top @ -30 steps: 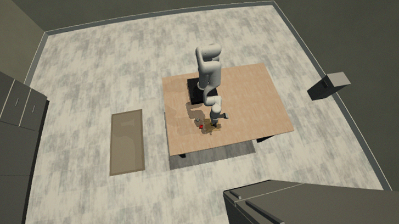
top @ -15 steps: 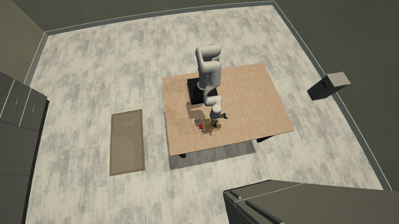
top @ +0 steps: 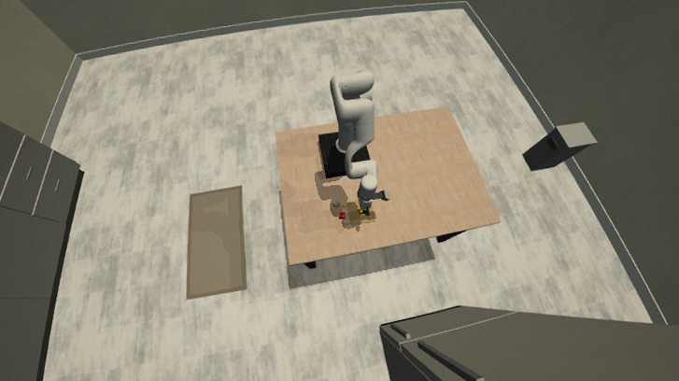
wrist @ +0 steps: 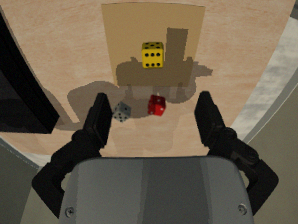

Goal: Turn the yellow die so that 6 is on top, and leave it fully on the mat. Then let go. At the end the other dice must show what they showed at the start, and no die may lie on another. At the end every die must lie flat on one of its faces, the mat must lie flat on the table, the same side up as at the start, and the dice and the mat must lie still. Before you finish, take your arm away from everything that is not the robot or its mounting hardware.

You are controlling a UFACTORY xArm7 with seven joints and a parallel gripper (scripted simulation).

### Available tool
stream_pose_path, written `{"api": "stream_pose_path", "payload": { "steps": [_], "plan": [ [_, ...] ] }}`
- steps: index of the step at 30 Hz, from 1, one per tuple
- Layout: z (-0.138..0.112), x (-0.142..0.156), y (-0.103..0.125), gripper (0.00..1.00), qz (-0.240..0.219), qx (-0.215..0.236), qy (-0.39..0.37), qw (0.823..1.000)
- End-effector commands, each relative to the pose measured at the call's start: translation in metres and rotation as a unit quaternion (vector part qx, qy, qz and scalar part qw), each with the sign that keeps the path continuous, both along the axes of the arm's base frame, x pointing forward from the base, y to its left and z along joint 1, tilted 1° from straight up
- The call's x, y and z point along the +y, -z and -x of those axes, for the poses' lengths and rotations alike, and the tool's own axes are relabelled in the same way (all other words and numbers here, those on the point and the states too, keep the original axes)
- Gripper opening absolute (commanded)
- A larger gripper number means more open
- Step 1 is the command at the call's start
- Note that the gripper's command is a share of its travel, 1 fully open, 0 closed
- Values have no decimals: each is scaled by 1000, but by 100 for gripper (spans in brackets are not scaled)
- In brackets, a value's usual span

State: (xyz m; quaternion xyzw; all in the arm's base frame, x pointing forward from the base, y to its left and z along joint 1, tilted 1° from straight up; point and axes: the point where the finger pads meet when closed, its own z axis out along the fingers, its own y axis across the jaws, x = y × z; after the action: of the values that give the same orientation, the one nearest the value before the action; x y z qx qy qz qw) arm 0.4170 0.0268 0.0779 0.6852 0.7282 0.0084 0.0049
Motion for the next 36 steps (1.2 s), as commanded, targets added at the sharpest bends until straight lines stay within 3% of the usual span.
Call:
{"api": "stream_pose_path", "payload": {
  "steps": [1, 9, 36],
  "plan": [
    [-1, 0, -26, 100, 0, -2, 0, 1000],
    [0, 0, -64, 100, 0, -2, 0, 1000],
    [0, 0, -72, 100, 0, -2, 0, 1000]
  ]
}}
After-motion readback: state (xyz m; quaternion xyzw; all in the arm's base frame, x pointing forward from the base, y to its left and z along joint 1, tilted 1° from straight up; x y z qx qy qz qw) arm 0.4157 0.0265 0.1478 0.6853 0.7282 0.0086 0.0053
